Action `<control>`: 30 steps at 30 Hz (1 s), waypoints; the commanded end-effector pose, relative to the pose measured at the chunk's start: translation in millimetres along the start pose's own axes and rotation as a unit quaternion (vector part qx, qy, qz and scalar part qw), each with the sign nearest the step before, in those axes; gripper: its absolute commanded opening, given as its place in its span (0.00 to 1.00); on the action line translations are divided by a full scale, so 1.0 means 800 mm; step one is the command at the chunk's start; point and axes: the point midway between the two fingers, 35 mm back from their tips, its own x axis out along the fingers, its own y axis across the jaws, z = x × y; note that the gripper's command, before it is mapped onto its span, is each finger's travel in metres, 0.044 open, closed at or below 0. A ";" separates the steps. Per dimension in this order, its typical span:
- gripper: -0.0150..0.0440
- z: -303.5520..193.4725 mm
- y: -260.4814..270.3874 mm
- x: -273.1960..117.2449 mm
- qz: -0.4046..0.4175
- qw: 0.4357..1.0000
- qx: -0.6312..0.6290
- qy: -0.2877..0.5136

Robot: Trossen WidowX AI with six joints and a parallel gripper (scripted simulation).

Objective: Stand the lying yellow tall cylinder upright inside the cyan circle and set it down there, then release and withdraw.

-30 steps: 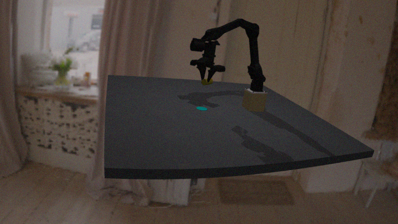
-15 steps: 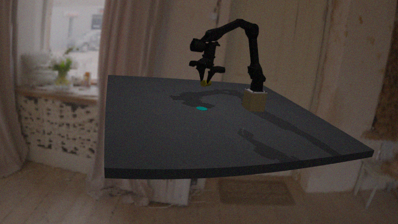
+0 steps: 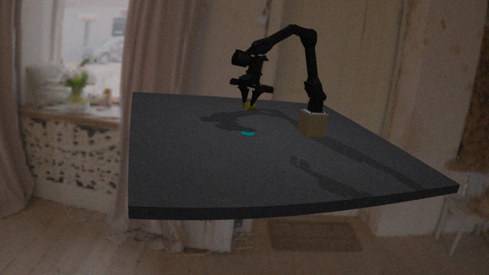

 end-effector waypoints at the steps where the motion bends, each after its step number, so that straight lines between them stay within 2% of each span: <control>1: 0.43 0.001 -0.001 0.008 0.005 1.000 0.010 -0.012; 30: 0.43 0.017 -0.020 0.040 0.014 0.992 0.054 -0.116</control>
